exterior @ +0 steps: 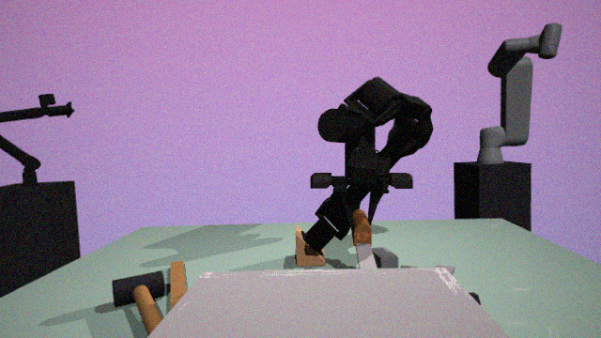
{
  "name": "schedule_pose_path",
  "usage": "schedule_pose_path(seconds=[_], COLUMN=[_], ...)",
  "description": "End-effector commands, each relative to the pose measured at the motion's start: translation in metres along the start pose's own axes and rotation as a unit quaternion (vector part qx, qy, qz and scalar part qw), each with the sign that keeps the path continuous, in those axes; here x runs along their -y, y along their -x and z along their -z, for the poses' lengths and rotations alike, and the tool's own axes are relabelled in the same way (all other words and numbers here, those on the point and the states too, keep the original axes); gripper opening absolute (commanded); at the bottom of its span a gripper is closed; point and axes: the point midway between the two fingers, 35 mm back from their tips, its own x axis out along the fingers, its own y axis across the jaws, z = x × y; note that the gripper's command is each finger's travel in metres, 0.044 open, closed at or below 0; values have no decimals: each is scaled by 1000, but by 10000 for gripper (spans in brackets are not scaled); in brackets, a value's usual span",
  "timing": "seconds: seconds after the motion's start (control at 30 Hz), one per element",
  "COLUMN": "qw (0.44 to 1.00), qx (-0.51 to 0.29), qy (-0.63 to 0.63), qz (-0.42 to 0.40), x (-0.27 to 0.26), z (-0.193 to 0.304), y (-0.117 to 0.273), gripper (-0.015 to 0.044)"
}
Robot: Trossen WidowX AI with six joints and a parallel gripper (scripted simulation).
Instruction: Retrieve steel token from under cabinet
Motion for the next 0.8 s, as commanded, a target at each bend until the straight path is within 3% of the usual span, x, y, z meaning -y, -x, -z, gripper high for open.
schedule_pose_path(seconds=[0.0,0.77], qw=[1000,998], qx=[9,9], qy=[-2,-55], qz=[0,5], x=[-1,-1], z=[1,5], y=[3,3], gripper=[0,0])
